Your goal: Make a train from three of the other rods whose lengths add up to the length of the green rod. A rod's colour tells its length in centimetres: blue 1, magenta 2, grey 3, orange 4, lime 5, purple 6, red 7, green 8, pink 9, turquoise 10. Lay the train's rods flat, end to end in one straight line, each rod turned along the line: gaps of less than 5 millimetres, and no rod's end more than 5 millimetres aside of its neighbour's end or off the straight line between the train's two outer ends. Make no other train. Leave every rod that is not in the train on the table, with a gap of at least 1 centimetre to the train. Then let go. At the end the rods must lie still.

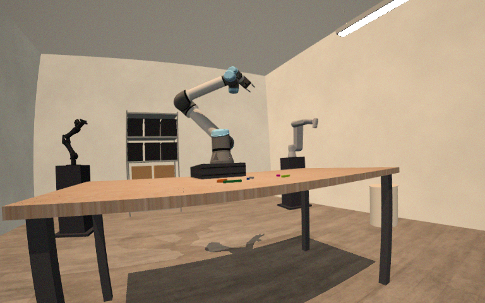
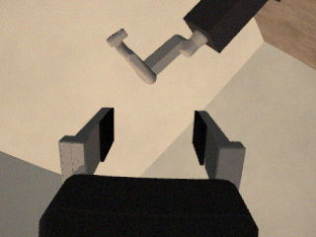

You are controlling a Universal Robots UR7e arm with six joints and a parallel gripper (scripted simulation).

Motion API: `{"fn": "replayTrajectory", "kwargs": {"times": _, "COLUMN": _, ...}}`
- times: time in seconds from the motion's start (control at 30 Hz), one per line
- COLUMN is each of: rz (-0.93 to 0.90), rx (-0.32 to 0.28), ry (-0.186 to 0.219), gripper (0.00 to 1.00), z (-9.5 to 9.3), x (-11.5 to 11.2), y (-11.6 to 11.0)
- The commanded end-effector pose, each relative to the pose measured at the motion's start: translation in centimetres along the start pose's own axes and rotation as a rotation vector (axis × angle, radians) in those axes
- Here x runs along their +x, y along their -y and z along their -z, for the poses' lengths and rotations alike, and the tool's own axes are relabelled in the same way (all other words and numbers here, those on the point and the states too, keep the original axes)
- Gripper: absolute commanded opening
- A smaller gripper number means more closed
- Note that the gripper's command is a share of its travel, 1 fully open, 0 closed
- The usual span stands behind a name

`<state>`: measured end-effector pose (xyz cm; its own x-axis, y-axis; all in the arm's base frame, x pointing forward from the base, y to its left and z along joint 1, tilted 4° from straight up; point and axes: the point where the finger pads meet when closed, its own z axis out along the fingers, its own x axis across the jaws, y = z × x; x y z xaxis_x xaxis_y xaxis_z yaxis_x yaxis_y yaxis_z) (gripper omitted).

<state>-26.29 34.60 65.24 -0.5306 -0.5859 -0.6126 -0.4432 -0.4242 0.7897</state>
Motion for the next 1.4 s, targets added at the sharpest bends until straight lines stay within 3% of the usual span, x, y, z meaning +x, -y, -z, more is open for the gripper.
{"fn": "replayTrajectory", "kwargs": {"times": 0.0, "rz": 0.000, "rx": 0.000, "ry": 0.000, "gripper": 1.00, "z": 0.0, "x": 0.0, "y": 0.0}}
{"fn": "replayTrajectory", "kwargs": {"times": 0.8, "rz": -0.016, "rx": 0.010, "ry": 0.008, "gripper": 1.00, "z": 0.0, "x": -0.4, "y": 0.6}}
{"fn": "replayTrajectory", "kwargs": {"times": 1.1, "rz": -0.078, "rx": 0.046, "ry": 0.041, "gripper": 1.00, "z": 0.0, "x": -1.9, "y": 2.8}}
{"fn": "replayTrajectory", "kwargs": {"times": 1.37, "rz": -0.227, "rx": 0.129, "ry": 0.129, "gripper": 1.00, "z": 0.7, "x": -5.3, "y": 8.1}}
